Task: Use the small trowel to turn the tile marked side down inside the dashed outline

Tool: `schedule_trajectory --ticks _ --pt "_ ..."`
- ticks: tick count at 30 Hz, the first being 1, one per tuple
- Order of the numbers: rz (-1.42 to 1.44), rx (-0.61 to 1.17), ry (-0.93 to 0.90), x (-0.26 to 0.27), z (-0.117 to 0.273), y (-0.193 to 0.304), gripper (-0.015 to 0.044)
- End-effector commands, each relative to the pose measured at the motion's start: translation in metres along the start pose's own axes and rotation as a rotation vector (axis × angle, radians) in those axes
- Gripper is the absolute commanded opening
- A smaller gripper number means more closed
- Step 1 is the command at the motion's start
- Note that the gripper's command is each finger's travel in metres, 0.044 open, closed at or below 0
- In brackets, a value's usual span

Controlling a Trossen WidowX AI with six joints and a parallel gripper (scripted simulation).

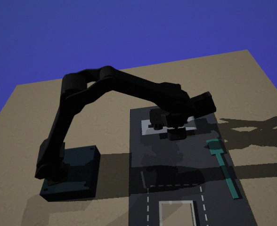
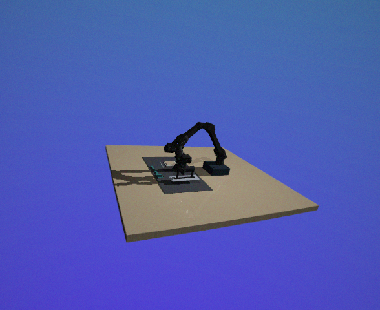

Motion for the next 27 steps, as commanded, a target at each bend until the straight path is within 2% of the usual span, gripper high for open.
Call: schedule_trajectory --ticks 1,9,27 --pt "0.076 -0.057 0.026 -0.022 -0.014 -0.008 0.0000" --pt "0.164 -0.150 0.044 -0.045 -0.039 -0.026 0.0000" --pt "0.164 -0.150 0.044 -0.030 -0.054 -0.024 0.0000"
Point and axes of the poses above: the point midway between the two fingers, 35 mm back from their tips, its own z axis back along the fingers, its own x axis across the jaws, y = z × x, the point moved 6 cm from there along z, back along the fingers, and after that the axes turned 1 degree about -z, right-handed, at the moved point
